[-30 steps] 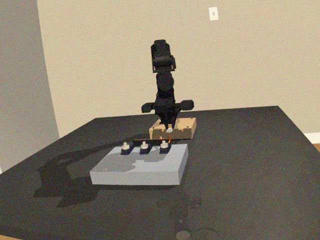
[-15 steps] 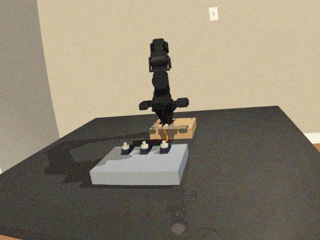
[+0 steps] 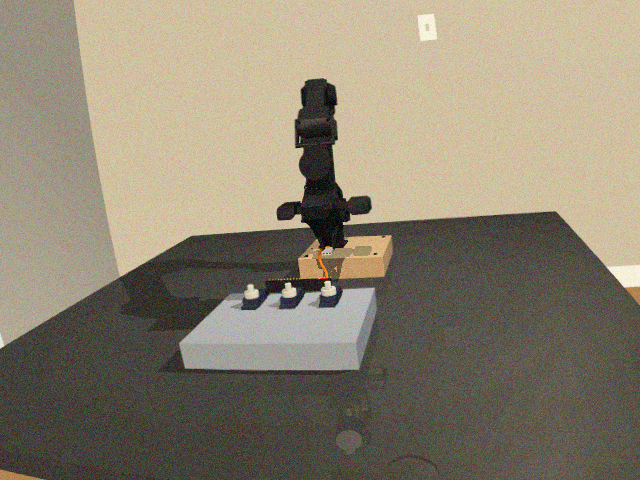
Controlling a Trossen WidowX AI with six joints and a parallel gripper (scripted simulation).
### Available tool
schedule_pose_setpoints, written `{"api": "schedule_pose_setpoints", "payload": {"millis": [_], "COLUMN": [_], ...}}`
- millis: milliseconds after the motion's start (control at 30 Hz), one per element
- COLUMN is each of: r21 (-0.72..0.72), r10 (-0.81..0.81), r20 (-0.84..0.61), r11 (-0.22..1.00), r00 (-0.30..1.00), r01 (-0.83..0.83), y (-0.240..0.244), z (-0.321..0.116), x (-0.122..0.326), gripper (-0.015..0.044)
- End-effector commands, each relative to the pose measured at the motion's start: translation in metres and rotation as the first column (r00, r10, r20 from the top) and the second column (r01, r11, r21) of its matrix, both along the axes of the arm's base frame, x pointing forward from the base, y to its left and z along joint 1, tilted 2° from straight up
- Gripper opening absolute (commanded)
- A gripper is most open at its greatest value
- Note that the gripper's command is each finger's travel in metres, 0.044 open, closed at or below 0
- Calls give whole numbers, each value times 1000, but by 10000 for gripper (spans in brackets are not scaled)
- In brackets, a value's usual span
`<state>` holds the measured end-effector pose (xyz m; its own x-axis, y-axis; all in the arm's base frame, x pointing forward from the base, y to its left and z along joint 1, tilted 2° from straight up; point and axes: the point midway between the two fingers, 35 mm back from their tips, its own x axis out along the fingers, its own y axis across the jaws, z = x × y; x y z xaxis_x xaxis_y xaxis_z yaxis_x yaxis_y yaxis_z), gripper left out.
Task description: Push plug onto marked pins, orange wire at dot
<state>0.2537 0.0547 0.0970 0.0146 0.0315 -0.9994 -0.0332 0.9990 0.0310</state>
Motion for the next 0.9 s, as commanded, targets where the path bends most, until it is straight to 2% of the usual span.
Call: {"api": "schedule_pose_setpoints", "payload": {"millis": [0, 267, 500, 867], "r21": [0, 0, 0, 0], "r10": [9, 9, 9, 9], "r20": [-3, -3, -3, 0], "r11": [1000, 1000, 1000, 1000], "r00": [1000, 1000, 1000, 1000], "r01": [-9, -9, -9, -9], "y": [-1, 0, 0, 2], "z": [-7, -41, -41, -34], "x": [-5, -5, -1, 31], "gripper": [0, 0, 0, 0]}}
